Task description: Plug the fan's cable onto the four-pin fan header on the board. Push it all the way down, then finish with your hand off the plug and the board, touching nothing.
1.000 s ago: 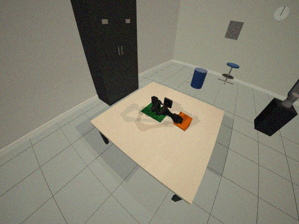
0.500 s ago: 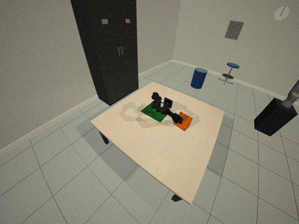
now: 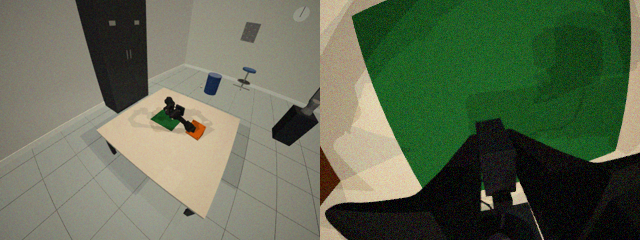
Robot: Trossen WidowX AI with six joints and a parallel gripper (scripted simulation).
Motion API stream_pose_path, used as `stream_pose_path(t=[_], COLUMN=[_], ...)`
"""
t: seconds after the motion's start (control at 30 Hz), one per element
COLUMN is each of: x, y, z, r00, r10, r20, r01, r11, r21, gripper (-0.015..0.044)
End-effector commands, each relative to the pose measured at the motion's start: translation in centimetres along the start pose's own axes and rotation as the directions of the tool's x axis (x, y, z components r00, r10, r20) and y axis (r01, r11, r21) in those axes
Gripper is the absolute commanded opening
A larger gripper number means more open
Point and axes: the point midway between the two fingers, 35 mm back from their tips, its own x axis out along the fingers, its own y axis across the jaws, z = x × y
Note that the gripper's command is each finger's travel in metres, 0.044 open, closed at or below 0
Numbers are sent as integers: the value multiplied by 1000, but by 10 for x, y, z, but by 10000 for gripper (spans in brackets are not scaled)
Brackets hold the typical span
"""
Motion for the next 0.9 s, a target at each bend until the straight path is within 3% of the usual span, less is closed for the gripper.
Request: stream_pose_path(t=[0.0, 0.37, 0.87], x=[0, 1, 0], y=[-2, 1, 3], z=[-14, -51, -48], r00=[1000, 1000, 1000], r10=[2, 2, 2], r20=[-7, -5, -4], r01=[-3, -4, -4], r11=[993, 887, 880], r21=[-121, -461, -474], gripper=[0, 0, 0])
